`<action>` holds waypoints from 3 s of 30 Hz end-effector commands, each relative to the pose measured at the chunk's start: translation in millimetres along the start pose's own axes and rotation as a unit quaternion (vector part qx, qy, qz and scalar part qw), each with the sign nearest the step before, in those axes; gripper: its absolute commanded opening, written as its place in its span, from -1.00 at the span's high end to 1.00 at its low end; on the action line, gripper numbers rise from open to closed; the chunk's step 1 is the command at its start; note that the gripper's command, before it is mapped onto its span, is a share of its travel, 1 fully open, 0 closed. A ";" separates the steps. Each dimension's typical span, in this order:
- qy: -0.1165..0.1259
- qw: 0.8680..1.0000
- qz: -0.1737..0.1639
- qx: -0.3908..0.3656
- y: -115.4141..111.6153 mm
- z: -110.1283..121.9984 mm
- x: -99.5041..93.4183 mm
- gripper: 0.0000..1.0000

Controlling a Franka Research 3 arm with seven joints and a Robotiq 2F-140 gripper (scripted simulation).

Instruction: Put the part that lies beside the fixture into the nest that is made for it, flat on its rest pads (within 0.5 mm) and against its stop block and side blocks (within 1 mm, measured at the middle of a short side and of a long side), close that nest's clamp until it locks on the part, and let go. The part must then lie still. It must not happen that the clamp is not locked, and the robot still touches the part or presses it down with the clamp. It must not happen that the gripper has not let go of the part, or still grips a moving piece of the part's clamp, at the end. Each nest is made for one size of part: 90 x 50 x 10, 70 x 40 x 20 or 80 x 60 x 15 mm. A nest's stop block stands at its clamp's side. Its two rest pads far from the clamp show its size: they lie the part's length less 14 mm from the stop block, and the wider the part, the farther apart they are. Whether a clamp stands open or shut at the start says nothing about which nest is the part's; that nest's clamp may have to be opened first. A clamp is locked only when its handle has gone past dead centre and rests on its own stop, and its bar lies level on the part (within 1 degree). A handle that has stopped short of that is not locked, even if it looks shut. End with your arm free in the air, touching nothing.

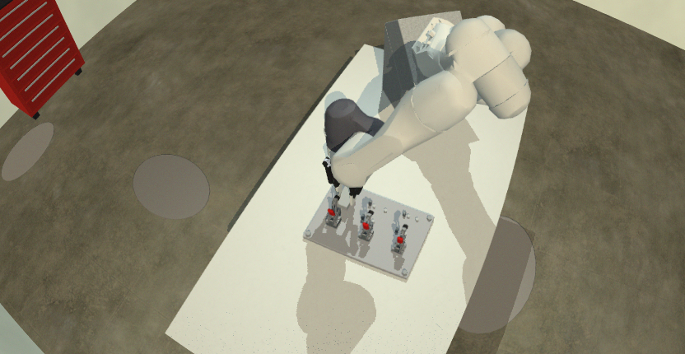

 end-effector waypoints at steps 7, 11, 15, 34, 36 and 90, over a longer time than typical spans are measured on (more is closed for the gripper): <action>0.007 1.000 0.000 -0.006 -1.2 -3.5 8.2 1.00; 0.007 1.000 0.000 -0.006 -1.2 -3.6 9.2 1.00; 0.007 1.000 0.000 -0.006 -1.3 -3.6 10.4 1.00; 0.007 1.000 0.000 -0.006 -1.3 -3.6 10.6 1.00; 0.007 1.000 0.000 -0.007 -1.3 -3.6 10.6 1.00; 0.007 1.000 0.000 -0.010 -1.7 -3.0 11.5 1.00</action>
Point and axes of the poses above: the point where the finger pads meet when closed, its own x axis out along the fingers, its own z axis across the jaws, y = z × x, the point moved 7 cm from there along -x, back along the fingers, and after that the axes turned 6 degrees about -x, right-handed, at the moved point
